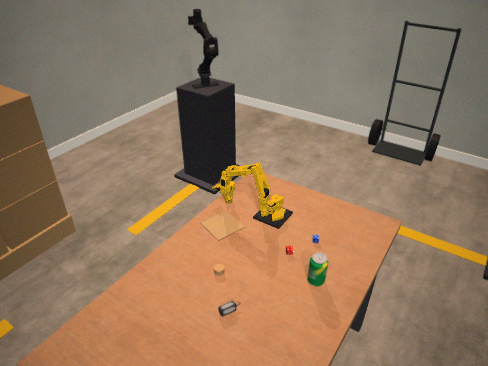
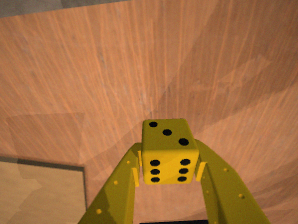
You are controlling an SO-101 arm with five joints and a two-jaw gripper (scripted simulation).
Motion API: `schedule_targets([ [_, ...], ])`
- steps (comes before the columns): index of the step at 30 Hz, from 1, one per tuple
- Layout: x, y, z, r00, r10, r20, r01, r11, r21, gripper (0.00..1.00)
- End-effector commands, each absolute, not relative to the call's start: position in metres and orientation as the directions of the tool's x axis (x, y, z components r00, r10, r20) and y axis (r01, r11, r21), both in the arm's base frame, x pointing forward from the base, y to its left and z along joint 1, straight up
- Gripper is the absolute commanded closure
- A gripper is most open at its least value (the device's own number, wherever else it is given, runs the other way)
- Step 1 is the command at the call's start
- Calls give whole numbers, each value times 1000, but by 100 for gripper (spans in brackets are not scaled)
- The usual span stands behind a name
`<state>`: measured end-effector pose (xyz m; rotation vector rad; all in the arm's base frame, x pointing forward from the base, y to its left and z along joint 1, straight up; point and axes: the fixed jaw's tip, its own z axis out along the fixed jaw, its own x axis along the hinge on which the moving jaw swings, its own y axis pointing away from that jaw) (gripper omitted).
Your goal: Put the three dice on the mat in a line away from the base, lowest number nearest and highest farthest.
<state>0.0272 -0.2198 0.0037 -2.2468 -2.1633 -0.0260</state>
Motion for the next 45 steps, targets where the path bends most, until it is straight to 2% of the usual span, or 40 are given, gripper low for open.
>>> schedule_targets([
  [1,26,-221,15,36,999,23,999,-35,-3,100],
  [17,26,-220,48,36,999,23,999,-35,-3,100],
  [45,32,-221,49,8,1000,23,1000,-8,-3,100],
])
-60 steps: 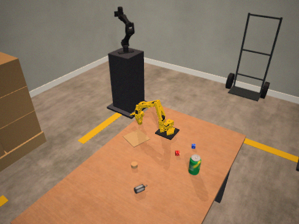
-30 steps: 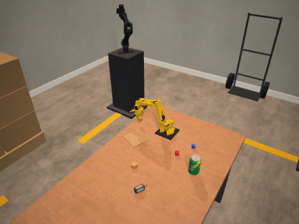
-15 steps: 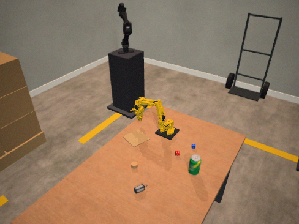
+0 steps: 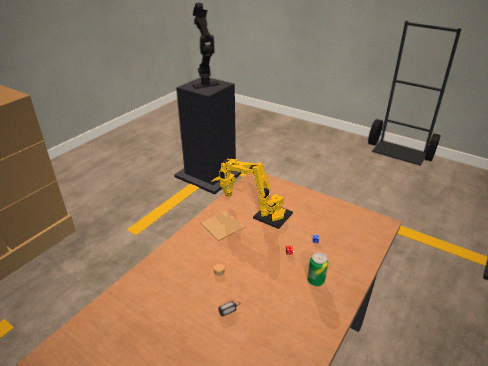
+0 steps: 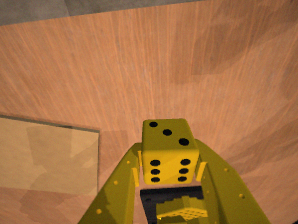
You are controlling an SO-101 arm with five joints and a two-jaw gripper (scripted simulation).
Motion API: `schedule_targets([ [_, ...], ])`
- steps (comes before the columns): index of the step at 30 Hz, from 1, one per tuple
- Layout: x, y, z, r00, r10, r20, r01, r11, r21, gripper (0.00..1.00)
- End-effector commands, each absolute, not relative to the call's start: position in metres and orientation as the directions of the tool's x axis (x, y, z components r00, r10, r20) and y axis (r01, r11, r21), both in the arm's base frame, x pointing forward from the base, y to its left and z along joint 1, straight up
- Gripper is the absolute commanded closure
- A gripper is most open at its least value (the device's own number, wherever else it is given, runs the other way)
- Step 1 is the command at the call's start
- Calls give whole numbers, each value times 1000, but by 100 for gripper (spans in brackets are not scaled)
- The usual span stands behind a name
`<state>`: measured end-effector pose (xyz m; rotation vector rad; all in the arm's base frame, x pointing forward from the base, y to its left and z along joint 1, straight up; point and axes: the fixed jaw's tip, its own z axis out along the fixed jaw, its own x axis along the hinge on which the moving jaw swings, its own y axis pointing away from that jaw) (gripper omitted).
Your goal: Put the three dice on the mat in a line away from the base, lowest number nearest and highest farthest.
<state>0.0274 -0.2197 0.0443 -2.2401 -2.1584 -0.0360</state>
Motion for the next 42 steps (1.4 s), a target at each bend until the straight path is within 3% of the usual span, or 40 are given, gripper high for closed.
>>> schedule_targets([
  [1,36,-221,49,-10,1000,22,1000,10,-3,100],
  [10,117,-211,47,-350,937,17,937,350,-2,100],
  [12,117,-211,47,-350,937,17,937,350,-2,100],
  [21,192,-168,43,-648,761,10,761,648,-1,100],
  [42,202,-161,42,-682,731,0,731,682,0,100],
])
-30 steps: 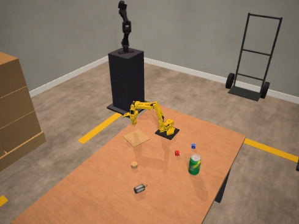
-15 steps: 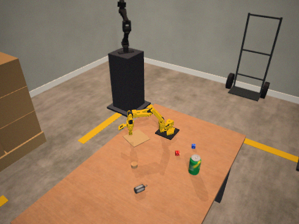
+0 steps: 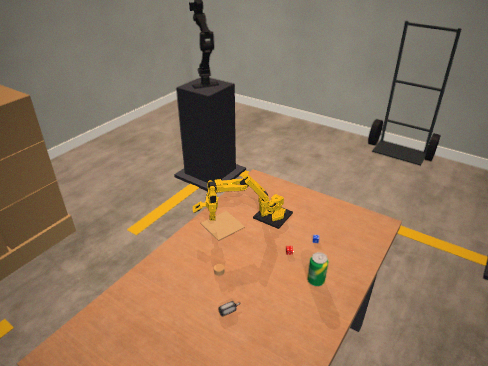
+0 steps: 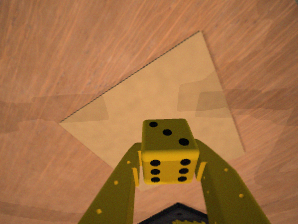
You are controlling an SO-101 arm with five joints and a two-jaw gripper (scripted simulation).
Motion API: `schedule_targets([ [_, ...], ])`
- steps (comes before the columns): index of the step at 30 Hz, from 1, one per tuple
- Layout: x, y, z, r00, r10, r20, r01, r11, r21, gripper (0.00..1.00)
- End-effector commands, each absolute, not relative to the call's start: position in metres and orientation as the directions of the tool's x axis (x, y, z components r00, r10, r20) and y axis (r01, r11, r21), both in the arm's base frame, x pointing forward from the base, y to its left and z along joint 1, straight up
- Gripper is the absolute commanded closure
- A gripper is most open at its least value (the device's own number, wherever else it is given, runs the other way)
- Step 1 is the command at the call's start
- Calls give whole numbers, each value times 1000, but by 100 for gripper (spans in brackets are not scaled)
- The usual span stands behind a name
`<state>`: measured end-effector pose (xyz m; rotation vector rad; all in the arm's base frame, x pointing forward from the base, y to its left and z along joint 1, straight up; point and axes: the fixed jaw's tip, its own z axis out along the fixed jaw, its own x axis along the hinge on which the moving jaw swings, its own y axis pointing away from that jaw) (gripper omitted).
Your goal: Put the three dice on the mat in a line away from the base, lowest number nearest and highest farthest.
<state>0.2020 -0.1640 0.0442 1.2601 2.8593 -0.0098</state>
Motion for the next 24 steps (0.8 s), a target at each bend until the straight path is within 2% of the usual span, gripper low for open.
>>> schedule_targets([
  [1,202,-161,42,-682,731,0,731,682,0,100],
  [24,204,-159,42,-702,712,-1,712,702,0,100],
])
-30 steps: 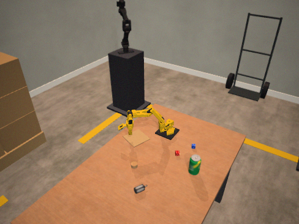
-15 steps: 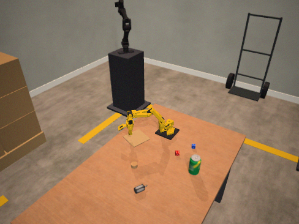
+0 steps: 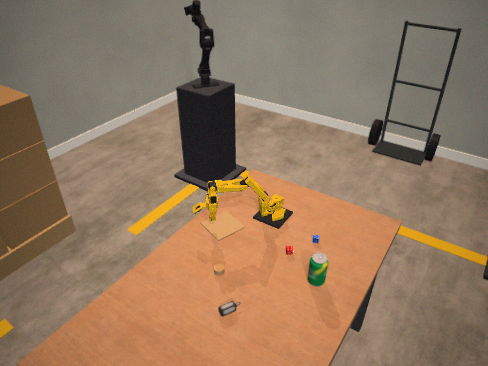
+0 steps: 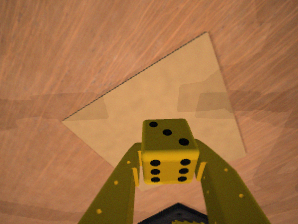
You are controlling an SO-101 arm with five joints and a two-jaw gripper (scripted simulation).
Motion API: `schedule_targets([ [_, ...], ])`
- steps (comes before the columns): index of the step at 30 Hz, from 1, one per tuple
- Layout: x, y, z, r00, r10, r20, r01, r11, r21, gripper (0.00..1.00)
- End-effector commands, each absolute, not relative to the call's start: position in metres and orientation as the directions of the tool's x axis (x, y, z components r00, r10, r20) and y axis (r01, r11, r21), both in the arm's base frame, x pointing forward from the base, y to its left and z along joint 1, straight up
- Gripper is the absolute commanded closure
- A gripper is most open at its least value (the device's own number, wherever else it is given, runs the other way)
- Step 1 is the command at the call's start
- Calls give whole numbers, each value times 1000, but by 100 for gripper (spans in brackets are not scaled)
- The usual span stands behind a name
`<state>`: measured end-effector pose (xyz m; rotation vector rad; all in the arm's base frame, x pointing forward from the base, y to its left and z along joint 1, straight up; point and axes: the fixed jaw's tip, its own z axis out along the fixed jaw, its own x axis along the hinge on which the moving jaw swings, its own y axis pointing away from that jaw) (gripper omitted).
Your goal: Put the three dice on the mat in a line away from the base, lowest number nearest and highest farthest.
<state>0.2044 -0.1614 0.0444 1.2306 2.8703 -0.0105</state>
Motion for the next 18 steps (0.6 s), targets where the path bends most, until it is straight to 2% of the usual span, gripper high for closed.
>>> schedule_targets([
  [1,204,-158,42,-702,712,1,712,702,0,100],
  [18,202,-156,36,-701,712,31,712,702,-3,100],
])
